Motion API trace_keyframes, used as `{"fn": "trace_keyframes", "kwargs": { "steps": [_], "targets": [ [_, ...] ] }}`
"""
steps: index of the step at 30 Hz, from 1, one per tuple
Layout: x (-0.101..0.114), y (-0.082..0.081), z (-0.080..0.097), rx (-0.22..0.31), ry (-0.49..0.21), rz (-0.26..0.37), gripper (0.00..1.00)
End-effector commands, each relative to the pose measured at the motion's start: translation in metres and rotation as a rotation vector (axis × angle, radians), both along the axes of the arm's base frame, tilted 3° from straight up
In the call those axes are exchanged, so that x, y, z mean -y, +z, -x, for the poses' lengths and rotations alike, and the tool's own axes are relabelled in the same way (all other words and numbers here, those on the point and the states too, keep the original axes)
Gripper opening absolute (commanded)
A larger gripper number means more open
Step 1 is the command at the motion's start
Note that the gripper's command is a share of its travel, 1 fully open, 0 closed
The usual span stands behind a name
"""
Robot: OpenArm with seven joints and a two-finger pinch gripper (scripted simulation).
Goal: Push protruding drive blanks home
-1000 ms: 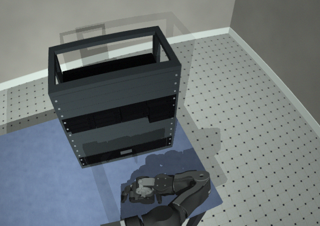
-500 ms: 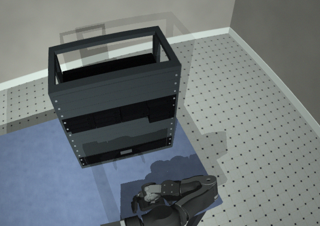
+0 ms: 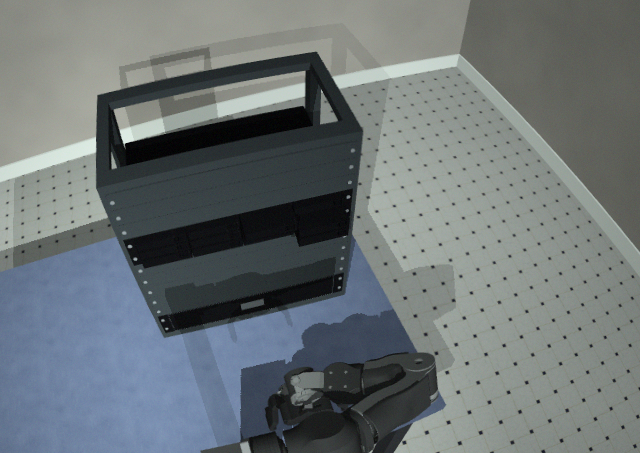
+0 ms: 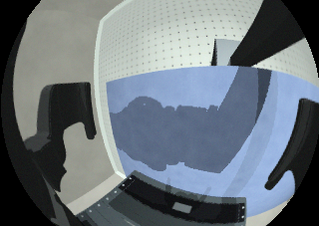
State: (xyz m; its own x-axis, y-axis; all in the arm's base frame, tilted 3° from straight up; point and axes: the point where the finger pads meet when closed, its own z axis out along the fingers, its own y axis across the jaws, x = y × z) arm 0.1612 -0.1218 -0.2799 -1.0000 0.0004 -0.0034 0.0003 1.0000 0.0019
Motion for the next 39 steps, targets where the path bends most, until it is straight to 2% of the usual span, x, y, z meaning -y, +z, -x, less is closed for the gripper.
{"fn": "trace_keyframes", "kwargs": {
  "steps": [1, 13, 19, 28, 30, 39],
  "targets": [
    [0.001, 0.0, 0.001, -0.001, 0.004, 0.005, 1.0],
    [-0.004, 0.001, -0.001, 0.009, -0.018, -0.022, 1.0],
    [-0.011, 0.004, -0.006, 0.025, -0.055, -0.068, 1.0],
    [-0.028, 0.012, -0.019, 0.073, -0.153, -0.189, 1.0],
    [-0.028, 0.012, -0.019, 0.073, -0.153, -0.189, 1.0],
    [-0.048, 0.029, -0.042, 0.153, -0.3, -0.365, 1.0]
  ]
}}
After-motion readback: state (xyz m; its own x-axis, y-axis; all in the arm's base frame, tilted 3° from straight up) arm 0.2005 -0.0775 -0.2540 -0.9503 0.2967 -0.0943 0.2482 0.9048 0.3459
